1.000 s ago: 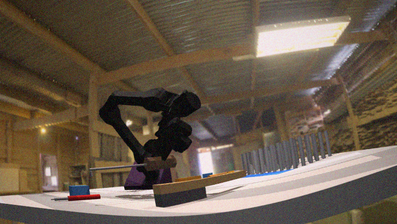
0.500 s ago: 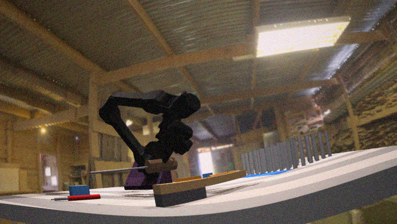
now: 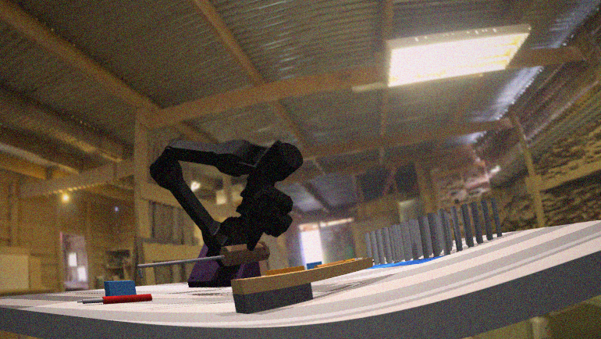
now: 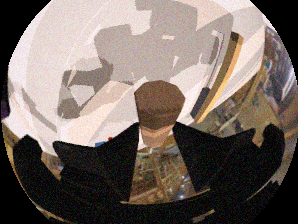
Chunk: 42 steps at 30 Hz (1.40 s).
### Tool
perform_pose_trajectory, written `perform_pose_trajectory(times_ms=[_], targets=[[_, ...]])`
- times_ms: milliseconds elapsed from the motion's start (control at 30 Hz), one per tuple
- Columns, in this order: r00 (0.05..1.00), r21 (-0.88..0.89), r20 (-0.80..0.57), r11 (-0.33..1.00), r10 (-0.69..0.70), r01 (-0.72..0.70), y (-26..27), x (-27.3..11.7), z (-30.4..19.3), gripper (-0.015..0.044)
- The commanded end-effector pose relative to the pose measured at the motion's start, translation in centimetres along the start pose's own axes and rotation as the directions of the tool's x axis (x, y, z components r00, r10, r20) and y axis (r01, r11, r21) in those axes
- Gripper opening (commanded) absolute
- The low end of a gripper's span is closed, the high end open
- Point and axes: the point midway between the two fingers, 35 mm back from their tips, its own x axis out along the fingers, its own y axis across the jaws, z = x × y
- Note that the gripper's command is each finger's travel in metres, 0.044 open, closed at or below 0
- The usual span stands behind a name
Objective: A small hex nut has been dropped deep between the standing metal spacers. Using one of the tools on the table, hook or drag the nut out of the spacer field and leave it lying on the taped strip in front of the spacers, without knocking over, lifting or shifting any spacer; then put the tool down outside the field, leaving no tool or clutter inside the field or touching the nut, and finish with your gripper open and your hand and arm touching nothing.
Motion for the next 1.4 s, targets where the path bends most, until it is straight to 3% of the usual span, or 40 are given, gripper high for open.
perform_pose_trajectory(times_ms=[0,1367], targets=[[1.000,-0.006,0.002,1.000,0.000,0.000,0.1,0.1,0.1,0.0000],[1.000,-0.004,0.007,1.000,-0.003,0.003,0.3,1.5,1.0,0.0000]])
